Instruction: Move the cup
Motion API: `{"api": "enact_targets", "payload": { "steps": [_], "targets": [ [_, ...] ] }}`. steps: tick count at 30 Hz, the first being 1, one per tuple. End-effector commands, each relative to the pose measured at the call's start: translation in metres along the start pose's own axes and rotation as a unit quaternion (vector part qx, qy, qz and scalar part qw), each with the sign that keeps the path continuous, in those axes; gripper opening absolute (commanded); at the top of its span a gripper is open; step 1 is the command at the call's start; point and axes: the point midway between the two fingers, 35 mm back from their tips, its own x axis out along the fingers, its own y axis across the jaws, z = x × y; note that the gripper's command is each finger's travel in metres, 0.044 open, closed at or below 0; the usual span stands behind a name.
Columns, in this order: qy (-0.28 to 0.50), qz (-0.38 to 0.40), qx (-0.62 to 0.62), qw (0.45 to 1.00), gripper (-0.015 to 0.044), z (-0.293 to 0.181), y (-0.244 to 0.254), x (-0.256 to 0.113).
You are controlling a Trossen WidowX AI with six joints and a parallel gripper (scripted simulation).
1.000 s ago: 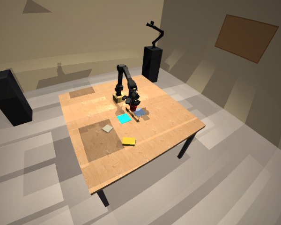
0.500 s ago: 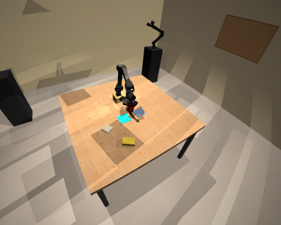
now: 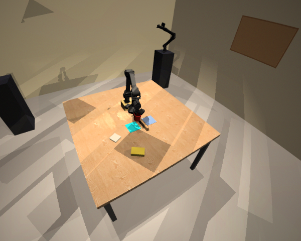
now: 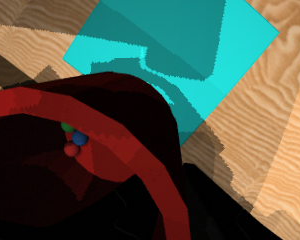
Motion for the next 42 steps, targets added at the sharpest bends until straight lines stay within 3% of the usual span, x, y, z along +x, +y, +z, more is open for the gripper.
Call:
{"api": "enact_targets", "payload": {
  "steps": [1, 21, 42],
  "targets": [
    [0.002, 0.0, -0.002, 1.0, 0.0, 0.008, -0.002, 0.001],
    [0.001, -0.001, -0.002, 1.0, 0.0, 0.042, -0.021, 0.001],
    [0.001, -0.001, -0.002, 1.0, 0.0, 0.045, -0.021, 0.039]
  ]
}}
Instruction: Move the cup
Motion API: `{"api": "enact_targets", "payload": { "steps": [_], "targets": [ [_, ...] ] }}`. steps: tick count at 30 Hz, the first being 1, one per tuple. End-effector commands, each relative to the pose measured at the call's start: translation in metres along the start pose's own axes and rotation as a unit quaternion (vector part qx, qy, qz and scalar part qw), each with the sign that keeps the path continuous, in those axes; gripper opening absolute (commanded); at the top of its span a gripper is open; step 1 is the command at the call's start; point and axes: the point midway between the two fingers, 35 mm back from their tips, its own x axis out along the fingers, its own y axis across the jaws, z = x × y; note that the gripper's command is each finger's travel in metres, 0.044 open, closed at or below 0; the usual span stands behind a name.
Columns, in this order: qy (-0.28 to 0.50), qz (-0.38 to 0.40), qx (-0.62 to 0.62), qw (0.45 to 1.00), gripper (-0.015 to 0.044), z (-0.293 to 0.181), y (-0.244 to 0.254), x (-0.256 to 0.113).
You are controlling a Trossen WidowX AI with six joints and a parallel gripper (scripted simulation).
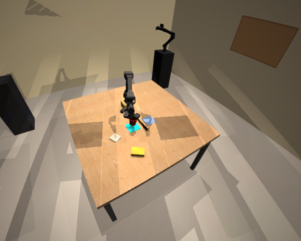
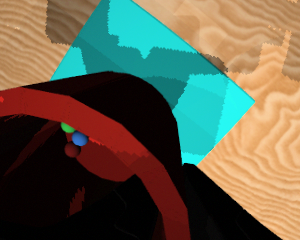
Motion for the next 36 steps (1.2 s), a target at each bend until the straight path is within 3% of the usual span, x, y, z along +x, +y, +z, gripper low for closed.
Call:
{"api": "enact_targets", "payload": {
  "steps": [1, 17, 36],
  "targets": [
    [0.009, -0.005, -0.002, 1.0, 0.0, -0.003, -0.002, 0.012],
    [0.009, -0.005, -0.002, 1.0, 0.0, -0.004, -0.005, 0.038],
    [0.004, -0.003, 0.0, 1.0, 0.0, -0.002, -0.003, 0.035]
  ]
}}
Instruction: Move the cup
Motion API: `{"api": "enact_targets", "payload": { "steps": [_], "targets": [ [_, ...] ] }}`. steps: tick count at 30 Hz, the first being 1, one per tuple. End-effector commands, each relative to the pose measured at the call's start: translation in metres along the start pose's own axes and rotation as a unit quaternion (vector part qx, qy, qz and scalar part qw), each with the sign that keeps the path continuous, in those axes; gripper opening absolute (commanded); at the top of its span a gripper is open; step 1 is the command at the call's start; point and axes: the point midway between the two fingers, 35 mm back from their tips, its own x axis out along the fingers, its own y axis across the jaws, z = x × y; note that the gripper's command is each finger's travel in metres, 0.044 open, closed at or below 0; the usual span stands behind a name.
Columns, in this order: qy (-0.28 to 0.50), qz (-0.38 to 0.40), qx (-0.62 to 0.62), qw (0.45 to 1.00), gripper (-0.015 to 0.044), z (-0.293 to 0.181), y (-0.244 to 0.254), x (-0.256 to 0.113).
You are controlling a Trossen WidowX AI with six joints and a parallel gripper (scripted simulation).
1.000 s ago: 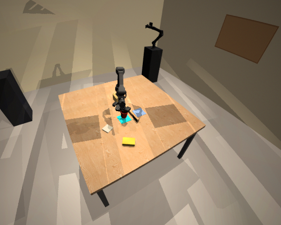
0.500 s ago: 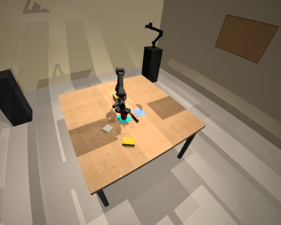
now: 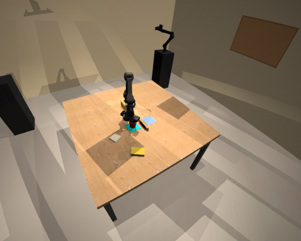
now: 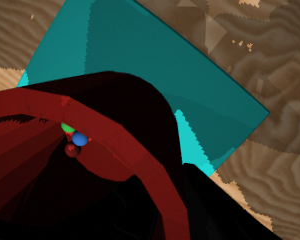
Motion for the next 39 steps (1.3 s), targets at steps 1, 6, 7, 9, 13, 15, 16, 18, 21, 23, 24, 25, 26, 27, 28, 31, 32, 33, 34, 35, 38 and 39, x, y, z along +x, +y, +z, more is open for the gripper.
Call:
{"api": "enact_targets", "payload": {
  "steps": [1, 6, 7, 9, 13, 15, 16, 18, 21, 23, 24, 25, 26, 27, 28, 31, 32, 33, 34, 35, 38, 39],
  "targets": [
    [0.0, 0.0, 0.0, 1.0, 0.0, 0.0, 0.0, 0.0],
    [0.0, 0.0, 0.0, 1.0, 0.0079, 0.0, 0.0, 0.0],
    [0.0, 0.0, 0.0, 1.0, 0.0105, 0.0, 0.0, 0.0],
    [0.0, 0.0, 0.0, 1.0, 0.0128, 0.0, 0.0, 0.0],
    [0.0, 0.0, 0.0, 1.0, 0.0128, 0.0, 0.0, 0.0],
    [0.0, 0.0, 0.0, 1.0, 0.0128, 0.0, 0.0, -0.002],
    [0.0, 0.0, 0.0, 1.0, 0.0128, 0.0, 0.0, -0.003],
    [0.0, 0.0, 0.0, 1.0, 0.0128, 0.001, 0.0, -0.006],
    [0.001, 0.0, -0.001, 1.0, 0.0128, 0.001, 0.0, -0.011],
    [0.001, 0.0, -0.001, 1.0, 0.0128, 0.001, 0.0, -0.015],
    [0.001, 0.0, -0.001, 1.0, 0.0128, 0.001, 0.0, -0.016],
    [0.002, 0.0, -0.001, 1.0, 0.0128, 0.001, 0.0, -0.018],
    [0.002, -0.001, -0.001, 1.0, 0.0128, 0.001, 0.0, -0.02],
    [0.002, -0.001, -0.001, 1.0, 0.0128, 0.001, 0.0, -0.022],
    [0.002, -0.001, -0.001, 1.0, 0.0128, 0.001, 0.0, -0.024],
    [0.003, -0.001, -0.001, 1.0, 0.0128, 0.0, 0.0, -0.03],
    [0.003, -0.001, -0.002, 1.0, 0.0128, 0.0, 0.0, -0.032],
    [0.003, -0.001, -0.002, 1.0, 0.0128, 0.0, 0.0, -0.034],
    [0.003, -0.001, -0.002, 1.0, 0.0128, 0.0, -0.001, -0.036],
    [0.003, -0.001, -0.002, 1.0, 0.0128, 0.0, -0.001, -0.037],
    [0.004, -0.001, -0.002, 1.0, 0.0128, -0.001, -0.002, -0.043],
    [0.004, -0.001, -0.002, 1.0, 0.0128, -0.001, -0.002, -0.045]
  ]
}}
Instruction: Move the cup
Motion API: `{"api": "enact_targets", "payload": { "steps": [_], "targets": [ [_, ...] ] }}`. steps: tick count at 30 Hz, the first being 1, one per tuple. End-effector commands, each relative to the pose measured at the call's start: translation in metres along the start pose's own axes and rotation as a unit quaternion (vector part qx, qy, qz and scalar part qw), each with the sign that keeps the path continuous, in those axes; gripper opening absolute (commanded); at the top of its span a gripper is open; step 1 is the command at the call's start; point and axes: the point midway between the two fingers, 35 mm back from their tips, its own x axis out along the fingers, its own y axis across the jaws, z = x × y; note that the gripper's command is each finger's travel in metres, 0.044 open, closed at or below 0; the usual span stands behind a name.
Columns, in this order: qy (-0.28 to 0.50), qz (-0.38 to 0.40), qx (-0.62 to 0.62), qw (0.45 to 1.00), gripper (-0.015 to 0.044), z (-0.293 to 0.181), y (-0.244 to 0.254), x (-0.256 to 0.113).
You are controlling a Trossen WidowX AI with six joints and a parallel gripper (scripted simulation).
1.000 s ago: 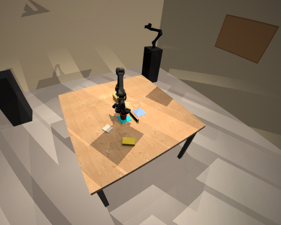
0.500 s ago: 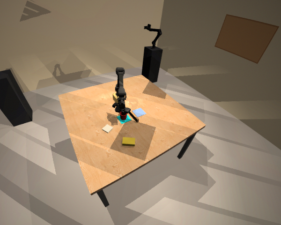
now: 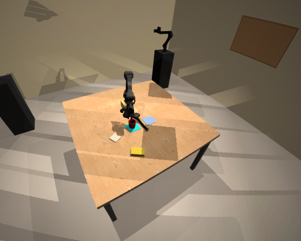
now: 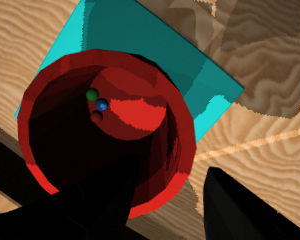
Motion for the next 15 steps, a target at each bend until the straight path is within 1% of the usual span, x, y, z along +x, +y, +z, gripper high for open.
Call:
{"api": "enact_targets", "payload": {
  "steps": [1, 8, 9, 15],
  "targets": [
    [-0.004, 0.005, -0.003, 1.0, 0.0128, 0.0008, 0.0009, -0.0107],
    [-0.003, 0.005, -0.003, 1.0, 0.0128, -0.0014, -0.0024, -0.016],
    [-0.001, 0.001, -0.001, 1.0, 0.0154, -0.0013, -0.0025, -0.0114],
    [-0.001, 0.001, -0.001, 1.0, 0.0312, -0.0013, -0.0025, -0.0114]
  ]
}}
